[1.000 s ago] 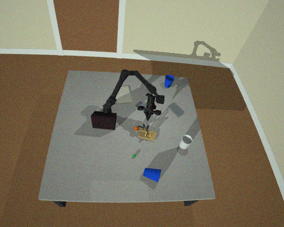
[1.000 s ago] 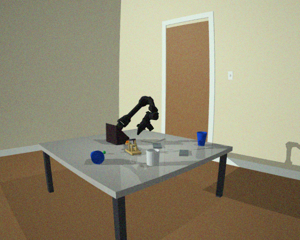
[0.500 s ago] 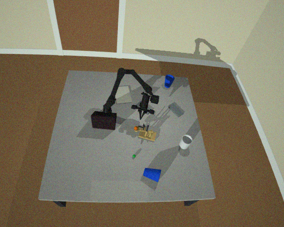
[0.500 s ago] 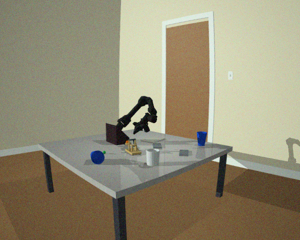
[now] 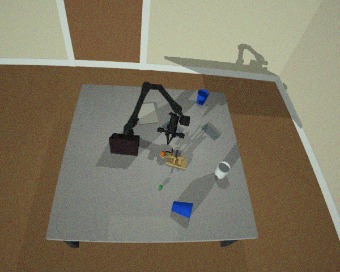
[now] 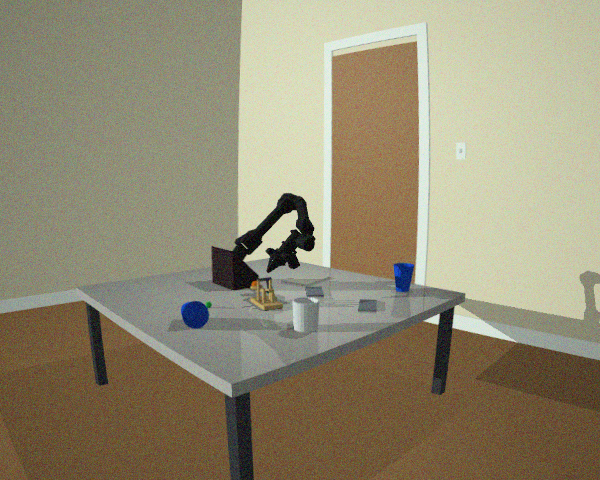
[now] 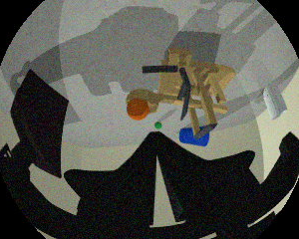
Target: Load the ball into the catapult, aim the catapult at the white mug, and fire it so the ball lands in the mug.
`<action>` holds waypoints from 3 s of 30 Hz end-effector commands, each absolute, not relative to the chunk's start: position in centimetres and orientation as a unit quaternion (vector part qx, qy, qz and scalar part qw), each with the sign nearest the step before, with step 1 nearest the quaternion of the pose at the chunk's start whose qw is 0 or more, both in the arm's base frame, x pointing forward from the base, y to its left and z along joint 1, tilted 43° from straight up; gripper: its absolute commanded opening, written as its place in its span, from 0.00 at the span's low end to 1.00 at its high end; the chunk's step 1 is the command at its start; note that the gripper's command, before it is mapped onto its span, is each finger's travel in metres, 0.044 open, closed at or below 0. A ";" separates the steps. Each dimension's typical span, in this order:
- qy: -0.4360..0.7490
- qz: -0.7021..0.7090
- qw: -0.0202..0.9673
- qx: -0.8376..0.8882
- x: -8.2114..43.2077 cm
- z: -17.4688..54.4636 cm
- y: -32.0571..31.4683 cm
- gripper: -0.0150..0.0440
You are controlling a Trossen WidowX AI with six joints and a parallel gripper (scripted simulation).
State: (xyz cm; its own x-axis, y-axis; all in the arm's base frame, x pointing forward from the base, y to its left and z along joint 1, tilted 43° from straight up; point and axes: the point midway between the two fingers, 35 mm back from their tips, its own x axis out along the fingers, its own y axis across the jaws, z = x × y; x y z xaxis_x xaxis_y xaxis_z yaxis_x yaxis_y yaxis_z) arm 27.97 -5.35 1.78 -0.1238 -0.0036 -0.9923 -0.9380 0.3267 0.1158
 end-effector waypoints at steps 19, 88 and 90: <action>0.613 0.436 0.537 -0.382 28.4 -1.2 -2.8 0.25; 0.601 0.285 0.722 -0.192 38.8 5.5 -6.4 1.00; 0.596 0.268 0.738 -0.167 39.8 5.5 -7.1 1.00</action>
